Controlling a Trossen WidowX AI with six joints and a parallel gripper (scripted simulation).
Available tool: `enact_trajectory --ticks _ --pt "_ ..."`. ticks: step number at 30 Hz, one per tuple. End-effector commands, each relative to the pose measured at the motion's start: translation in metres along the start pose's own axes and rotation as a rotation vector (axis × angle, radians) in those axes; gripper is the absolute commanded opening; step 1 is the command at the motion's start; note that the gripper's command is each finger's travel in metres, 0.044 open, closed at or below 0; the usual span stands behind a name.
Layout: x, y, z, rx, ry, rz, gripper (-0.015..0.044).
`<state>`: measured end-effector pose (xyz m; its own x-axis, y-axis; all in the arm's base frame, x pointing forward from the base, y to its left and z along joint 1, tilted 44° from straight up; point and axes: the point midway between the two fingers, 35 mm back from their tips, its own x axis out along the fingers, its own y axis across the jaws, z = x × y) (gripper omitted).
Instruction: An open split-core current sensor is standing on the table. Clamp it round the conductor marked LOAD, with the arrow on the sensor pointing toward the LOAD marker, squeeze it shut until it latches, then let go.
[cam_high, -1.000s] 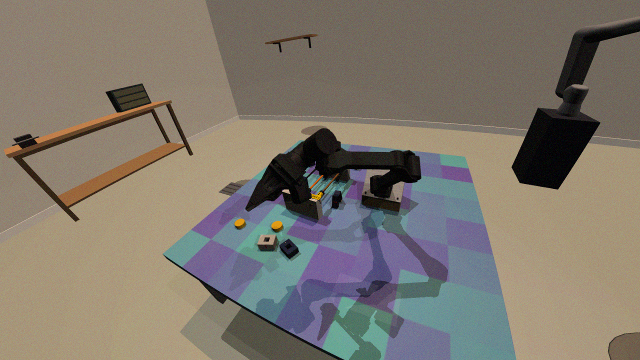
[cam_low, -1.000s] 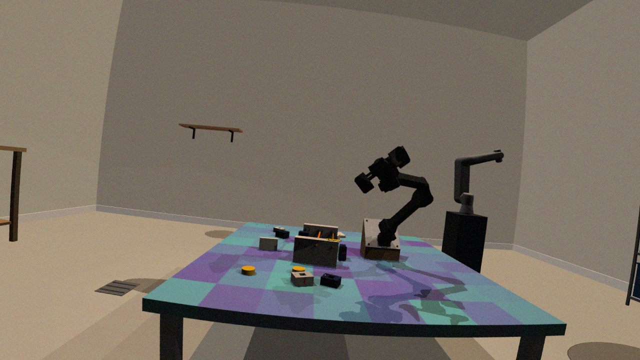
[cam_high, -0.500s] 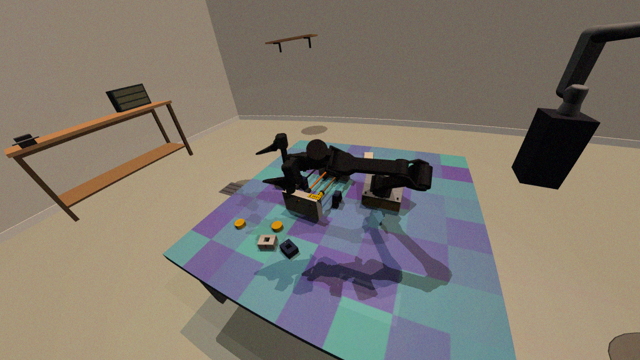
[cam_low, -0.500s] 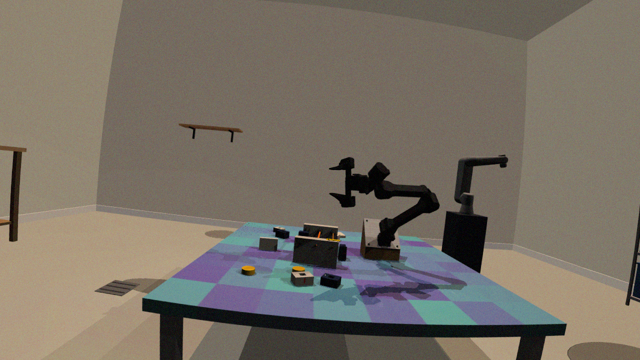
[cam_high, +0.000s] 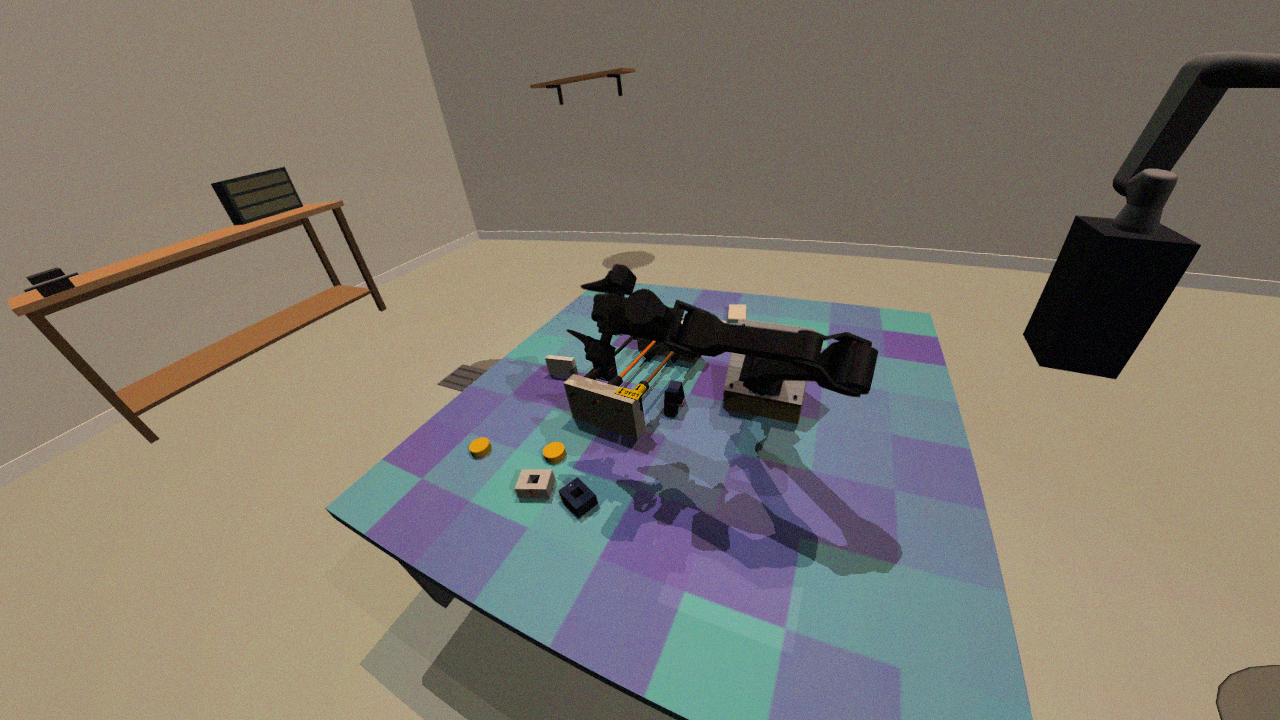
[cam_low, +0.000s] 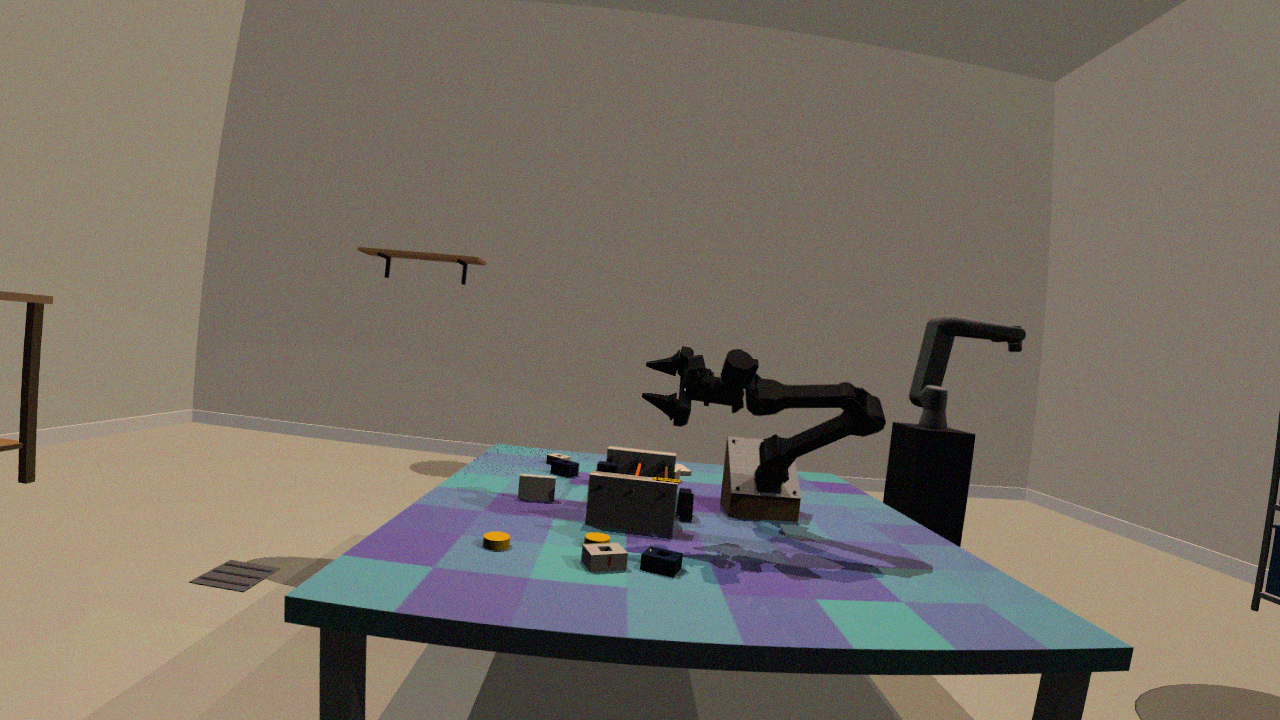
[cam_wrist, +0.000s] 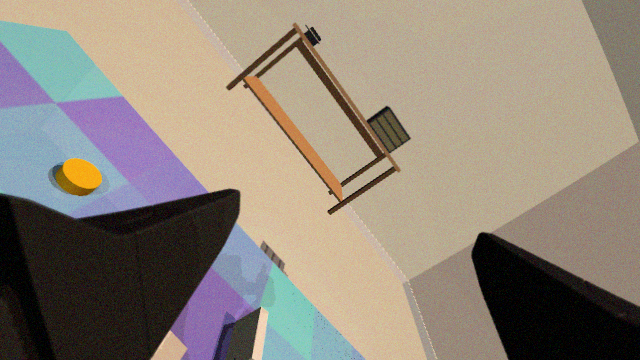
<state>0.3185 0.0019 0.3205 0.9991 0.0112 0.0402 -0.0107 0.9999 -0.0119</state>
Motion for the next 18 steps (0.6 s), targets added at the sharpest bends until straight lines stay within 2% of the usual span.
enact_trajectory --ticks 1,6,11,14,18 --pt "0.001 -0.001 -0.008 -0.019 0.047 0.01 0.044" --pt "0.004 0.004 -0.081 -0.153 0.431 0.21 0.044" --pt "-0.027 0.013 -0.134 -0.116 0.754 0.5 0.044" --pt "-0.055 0.023 -0.145 0.018 0.883 0.699 0.044" --pt "-0.08 0.034 -0.127 0.29 0.922 0.898 0.044"
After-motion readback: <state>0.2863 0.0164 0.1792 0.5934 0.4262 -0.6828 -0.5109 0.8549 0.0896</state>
